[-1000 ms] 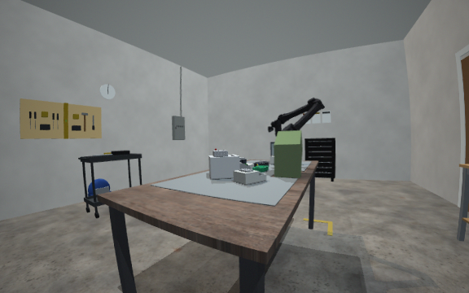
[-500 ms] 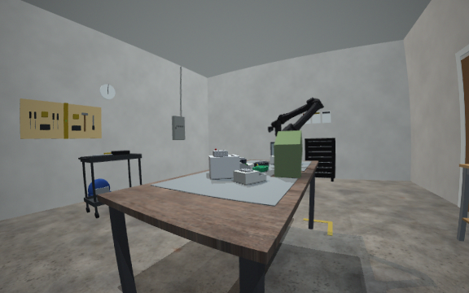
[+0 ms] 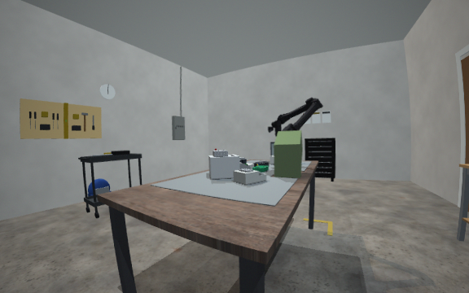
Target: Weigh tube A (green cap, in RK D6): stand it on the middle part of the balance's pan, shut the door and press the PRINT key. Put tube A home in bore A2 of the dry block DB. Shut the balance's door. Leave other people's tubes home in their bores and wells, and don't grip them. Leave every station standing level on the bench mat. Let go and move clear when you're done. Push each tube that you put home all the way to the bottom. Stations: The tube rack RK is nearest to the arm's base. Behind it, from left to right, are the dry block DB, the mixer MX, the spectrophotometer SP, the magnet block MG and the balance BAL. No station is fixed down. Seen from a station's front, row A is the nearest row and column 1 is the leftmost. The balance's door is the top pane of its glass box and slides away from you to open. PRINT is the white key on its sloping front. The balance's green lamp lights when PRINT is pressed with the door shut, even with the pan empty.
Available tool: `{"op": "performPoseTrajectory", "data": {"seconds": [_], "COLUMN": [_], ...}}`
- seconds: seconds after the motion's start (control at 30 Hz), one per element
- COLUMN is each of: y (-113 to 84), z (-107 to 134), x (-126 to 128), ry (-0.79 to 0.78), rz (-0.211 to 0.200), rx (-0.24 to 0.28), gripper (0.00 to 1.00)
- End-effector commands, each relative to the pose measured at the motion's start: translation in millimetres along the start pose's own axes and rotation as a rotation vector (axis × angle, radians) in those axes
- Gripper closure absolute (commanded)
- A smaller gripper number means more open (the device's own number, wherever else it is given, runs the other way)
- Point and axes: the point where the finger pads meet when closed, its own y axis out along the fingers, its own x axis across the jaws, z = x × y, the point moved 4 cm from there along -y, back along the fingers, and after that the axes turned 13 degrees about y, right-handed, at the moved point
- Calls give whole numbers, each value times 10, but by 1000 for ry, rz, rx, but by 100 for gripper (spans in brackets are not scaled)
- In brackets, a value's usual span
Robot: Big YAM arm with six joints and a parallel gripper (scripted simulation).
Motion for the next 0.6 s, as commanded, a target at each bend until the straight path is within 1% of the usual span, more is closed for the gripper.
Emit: {"op": "performPoseTrajectory", "data": {"seconds": [0.0, 0.57], "y": [-41, -41], "z": [-30, -61], "x": [-238, -386], "ry": [30, 30], "rz": [24, 25], "rx": [-8, -8], "gripper": [94, 94]}}
